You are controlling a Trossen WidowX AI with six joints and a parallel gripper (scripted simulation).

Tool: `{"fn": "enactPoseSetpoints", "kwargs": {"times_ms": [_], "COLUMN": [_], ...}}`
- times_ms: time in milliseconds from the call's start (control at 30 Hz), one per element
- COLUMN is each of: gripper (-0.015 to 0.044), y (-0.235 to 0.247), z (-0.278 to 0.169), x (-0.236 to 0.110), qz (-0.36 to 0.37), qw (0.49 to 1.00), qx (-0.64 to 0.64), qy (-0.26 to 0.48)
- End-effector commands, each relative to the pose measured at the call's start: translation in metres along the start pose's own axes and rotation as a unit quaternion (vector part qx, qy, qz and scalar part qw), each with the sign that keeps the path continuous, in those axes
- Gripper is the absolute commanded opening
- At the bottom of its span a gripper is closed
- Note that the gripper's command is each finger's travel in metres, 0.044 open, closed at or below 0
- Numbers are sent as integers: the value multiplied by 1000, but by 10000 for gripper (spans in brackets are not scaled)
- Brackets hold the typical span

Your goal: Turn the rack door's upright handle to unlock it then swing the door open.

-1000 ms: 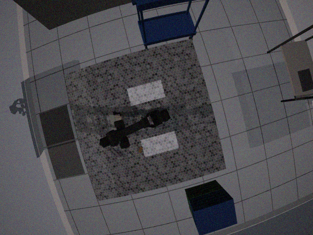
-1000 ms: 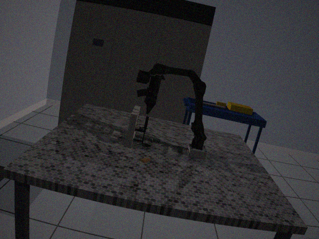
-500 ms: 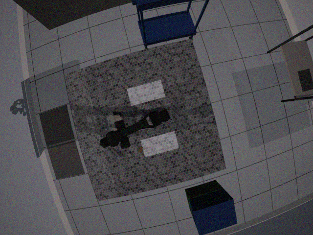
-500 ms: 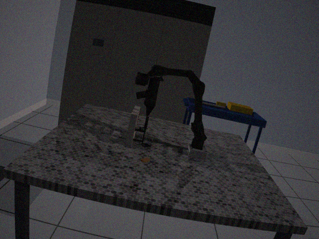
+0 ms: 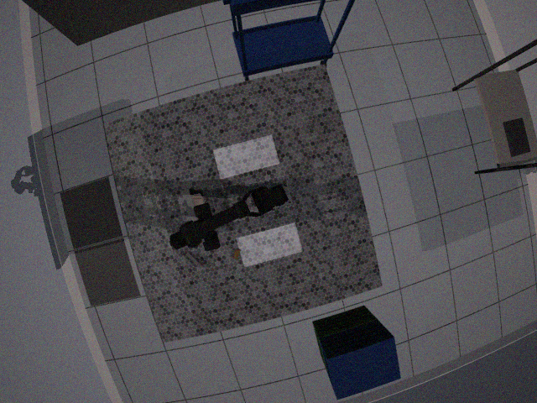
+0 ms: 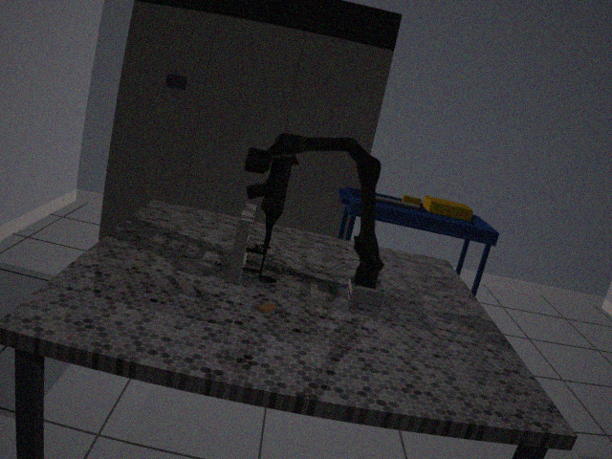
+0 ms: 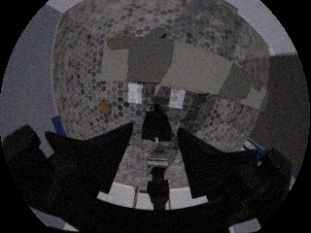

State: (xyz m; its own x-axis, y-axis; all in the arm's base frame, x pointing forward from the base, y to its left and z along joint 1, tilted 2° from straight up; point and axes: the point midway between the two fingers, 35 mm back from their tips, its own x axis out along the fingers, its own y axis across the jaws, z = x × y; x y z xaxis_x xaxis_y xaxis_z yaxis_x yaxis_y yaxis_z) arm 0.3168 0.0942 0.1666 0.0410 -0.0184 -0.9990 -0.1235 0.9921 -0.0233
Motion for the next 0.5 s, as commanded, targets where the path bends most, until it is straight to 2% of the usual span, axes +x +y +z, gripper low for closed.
{"fn": "enactPoseSetpoints", "kwargs": {"times_ms": [0,467], "gripper": [285,285], "y": [-1,-1], "z": [-1,-3], "x": [9,32], "qz": [-2,-3], "qw": [1000,1000], "qx": [1,1], "qy": [2,2]}}
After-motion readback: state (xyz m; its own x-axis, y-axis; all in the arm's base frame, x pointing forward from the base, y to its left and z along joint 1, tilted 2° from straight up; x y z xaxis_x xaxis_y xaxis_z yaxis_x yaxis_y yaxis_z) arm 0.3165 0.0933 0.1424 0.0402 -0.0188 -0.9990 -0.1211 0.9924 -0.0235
